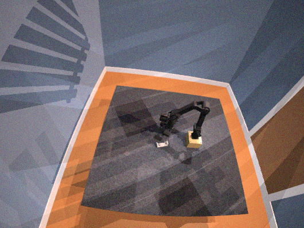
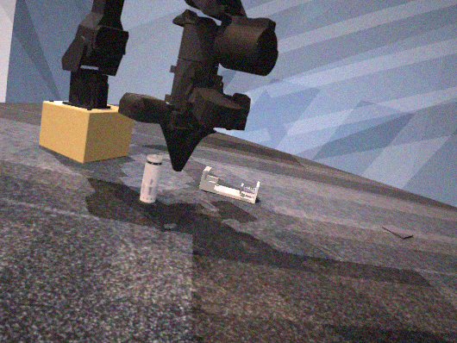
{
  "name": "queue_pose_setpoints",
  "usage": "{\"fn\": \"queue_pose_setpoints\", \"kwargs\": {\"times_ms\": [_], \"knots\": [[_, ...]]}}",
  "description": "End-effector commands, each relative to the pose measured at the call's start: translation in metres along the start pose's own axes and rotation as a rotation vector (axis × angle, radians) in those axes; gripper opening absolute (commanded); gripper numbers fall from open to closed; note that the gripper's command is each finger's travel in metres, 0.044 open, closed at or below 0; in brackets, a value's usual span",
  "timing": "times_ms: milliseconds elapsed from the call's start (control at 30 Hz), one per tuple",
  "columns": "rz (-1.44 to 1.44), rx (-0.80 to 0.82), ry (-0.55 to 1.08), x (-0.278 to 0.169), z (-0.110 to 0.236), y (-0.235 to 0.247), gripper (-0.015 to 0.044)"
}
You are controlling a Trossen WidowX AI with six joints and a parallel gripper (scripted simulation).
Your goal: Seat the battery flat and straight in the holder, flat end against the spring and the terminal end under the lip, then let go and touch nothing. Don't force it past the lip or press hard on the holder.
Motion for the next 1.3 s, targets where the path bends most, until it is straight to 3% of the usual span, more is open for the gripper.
{"fn": "queue_pose_setpoints", "kwargs": {"times_ms": [0, 1267], "knots": [[0.002, -0.008, 0.006, 0.0, -0.004, -0.007, 0.0], [-0.002, -0.009, 0.005, 0.012, -0.001, -0.06, 0.0]]}}
Point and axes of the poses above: the point midway between the two fingers, 35 mm back from their tips, its own z axis back along the fingers, its own y axis across the jaws, x = y × z, the point moved 5 cm from there along z, back along the fingers, and after that the axes turned 12 degrees about -z, right-handed, at the moved point
